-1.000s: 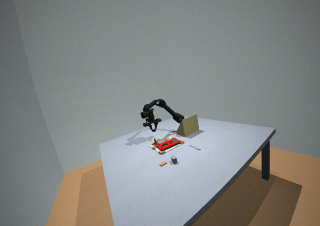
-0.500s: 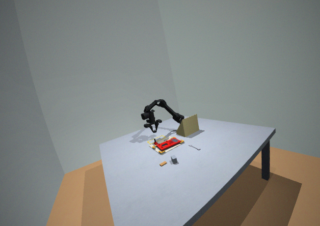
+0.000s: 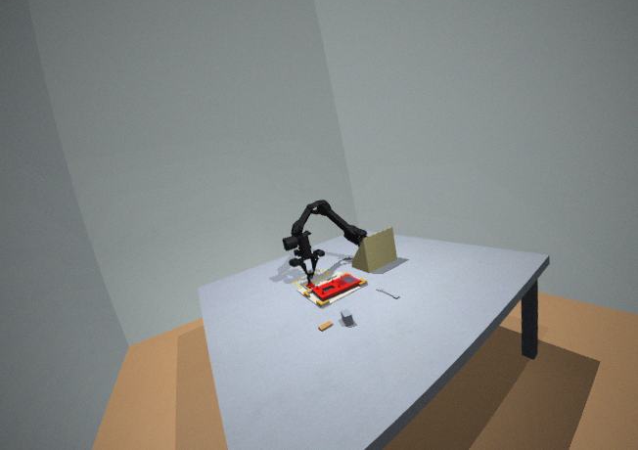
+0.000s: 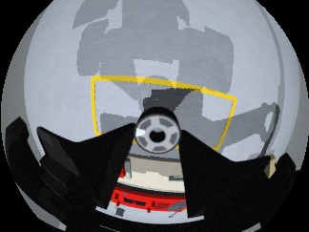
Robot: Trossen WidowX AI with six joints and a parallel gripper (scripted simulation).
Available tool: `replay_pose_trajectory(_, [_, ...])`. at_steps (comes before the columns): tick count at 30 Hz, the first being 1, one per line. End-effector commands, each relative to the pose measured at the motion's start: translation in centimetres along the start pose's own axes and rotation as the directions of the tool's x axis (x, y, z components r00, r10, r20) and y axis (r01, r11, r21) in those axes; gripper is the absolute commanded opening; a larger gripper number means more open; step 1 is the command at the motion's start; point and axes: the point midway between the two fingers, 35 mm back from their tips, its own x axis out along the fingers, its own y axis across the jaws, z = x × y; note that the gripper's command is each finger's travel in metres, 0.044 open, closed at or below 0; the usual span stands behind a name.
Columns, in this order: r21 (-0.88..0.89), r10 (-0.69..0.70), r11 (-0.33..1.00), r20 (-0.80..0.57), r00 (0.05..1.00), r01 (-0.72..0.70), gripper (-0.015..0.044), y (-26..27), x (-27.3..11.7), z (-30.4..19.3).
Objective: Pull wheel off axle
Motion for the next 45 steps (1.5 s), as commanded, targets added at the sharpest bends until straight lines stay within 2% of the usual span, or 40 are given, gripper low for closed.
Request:
replay_pose_trajectory(1, [-0.008,-0.007,1.000,0.009,1.000,0.007,0.0000,-0.5,2.2,0.1])
replay_pose_trajectory(6, [-0.008,-0.007,1.000,0.010,1.000,0.007,0.0000,-0.5,2.5,0.1])
replay_pose_trajectory(17, [0.000,-0.007,1.000,0.005,1.000,0.007,0.0289,-0.4,1.9,0.2])
replay_pose_trajectory(18, [-0.001,-0.007,1.000,0.004,1.000,0.007,0.0300,-0.4,1.7,0.1])
replay_pose_trajectory(25, [-0.008,-0.007,1.000,0.006,1.000,0.007,0.0300,-0.3,-3.3,0.0])
replay_pose_trajectory(29, [-0.008,-0.007,1.000,0.007,1.000,0.007,0.0300,-0.3,-3.9,0.1])
replay_pose_trajectory(30, [-0.015,-0.002,1.000,0.005,1.000,0.002,0.0326,-0.4,-3.3,-0.2])
replay_pose_trajectory(34, [-0.016,-0.003,1.000,-0.006,1.000,0.002,0.0431,-2.7,-5.2,-1.8])
replay_pose_trajectory(41, [-0.013,-0.010,1.000,0.002,1.000,0.010,0.0440,-8.0,-8.2,-3.7])
replay_pose_trajectory(45, [-0.012,-0.011,1.000,0.004,1.000,0.011,0.0440,-8.5,-8.4,-3.8])
